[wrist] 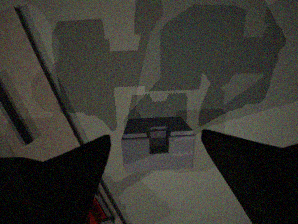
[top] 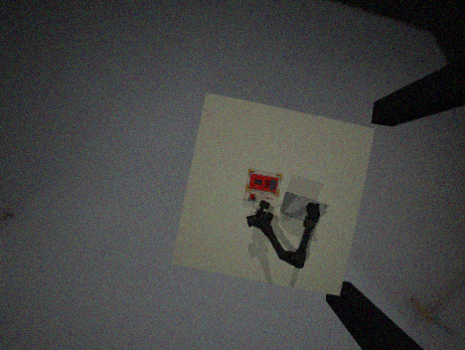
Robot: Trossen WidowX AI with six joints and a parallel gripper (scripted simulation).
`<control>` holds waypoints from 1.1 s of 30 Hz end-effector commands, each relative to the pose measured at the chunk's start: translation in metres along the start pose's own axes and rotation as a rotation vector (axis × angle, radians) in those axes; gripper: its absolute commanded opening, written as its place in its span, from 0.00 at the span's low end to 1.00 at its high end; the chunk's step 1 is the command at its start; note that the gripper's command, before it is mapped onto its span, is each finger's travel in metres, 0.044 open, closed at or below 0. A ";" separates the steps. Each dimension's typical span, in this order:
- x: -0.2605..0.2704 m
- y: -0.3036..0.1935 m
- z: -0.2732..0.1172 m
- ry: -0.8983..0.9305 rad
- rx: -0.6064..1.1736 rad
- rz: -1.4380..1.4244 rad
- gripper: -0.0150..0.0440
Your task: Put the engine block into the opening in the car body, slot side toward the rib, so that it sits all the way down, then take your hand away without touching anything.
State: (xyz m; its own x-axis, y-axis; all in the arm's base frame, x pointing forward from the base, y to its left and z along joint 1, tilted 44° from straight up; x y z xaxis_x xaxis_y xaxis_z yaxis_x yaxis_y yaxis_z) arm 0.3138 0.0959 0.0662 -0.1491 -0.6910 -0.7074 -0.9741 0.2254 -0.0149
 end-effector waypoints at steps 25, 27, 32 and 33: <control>0.002 -0.006 -0.031 0.012 0.003 0.002 0.25; 0.002 -0.007 -0.037 0.014 0.003 0.001 0.25; 0.002 -0.008 -0.053 0.016 0.003 0.001 0.25; 0.002 -0.008 -0.056 0.016 0.003 0.001 0.25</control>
State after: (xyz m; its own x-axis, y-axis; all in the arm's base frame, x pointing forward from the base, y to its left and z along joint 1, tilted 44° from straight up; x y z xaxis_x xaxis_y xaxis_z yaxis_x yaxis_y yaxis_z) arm 0.3118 0.0598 0.0970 -0.1604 -0.7036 -0.6923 -0.9735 0.2286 -0.0068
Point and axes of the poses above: the point midway between the two fingers, 35 mm back from their tips, its own z axis out along the fingers, its own x axis across the jaws, y = z × x, the point moved 8 cm from there along -z, back along the fingers, and after that the axes turned 8 degrees about -z, right-handed, at the moved point
